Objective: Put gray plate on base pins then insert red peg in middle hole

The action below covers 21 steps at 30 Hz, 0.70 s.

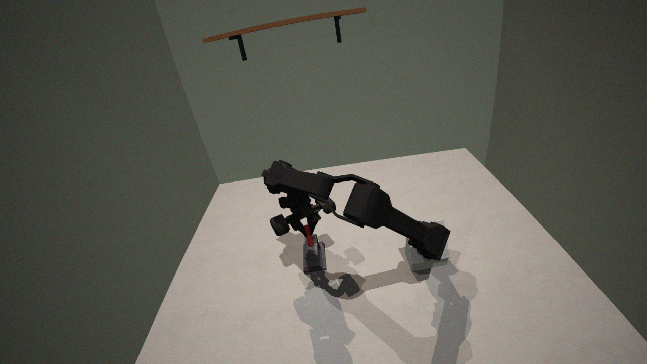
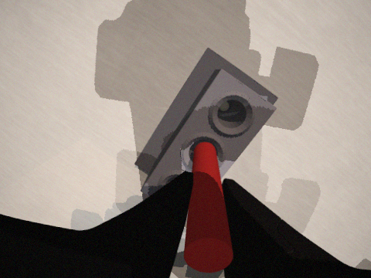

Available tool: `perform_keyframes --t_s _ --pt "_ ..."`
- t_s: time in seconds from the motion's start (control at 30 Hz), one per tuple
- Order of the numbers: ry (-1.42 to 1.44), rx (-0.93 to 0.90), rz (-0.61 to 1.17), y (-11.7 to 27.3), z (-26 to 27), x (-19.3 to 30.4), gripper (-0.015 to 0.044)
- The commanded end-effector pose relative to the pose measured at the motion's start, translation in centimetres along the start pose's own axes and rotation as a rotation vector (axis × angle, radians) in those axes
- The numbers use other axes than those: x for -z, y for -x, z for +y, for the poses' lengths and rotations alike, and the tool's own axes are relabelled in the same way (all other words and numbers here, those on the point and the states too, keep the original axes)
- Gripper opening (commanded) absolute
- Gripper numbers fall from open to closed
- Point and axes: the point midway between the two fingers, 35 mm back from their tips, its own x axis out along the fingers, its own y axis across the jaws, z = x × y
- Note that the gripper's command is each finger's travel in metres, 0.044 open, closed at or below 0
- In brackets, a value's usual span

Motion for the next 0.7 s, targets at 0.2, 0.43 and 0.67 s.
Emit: perform_keyframes --t_s 0.2,0.43,0.67 --pt "0.001 0.0 -0.001 0.07 0.04 0.0 0.0" --pt "0.001 0.0 0.0 -0.12 0.1 0.1 0.0" --pt "0.002 0.003 0.0 -0.18 0.09 0.07 0.0"
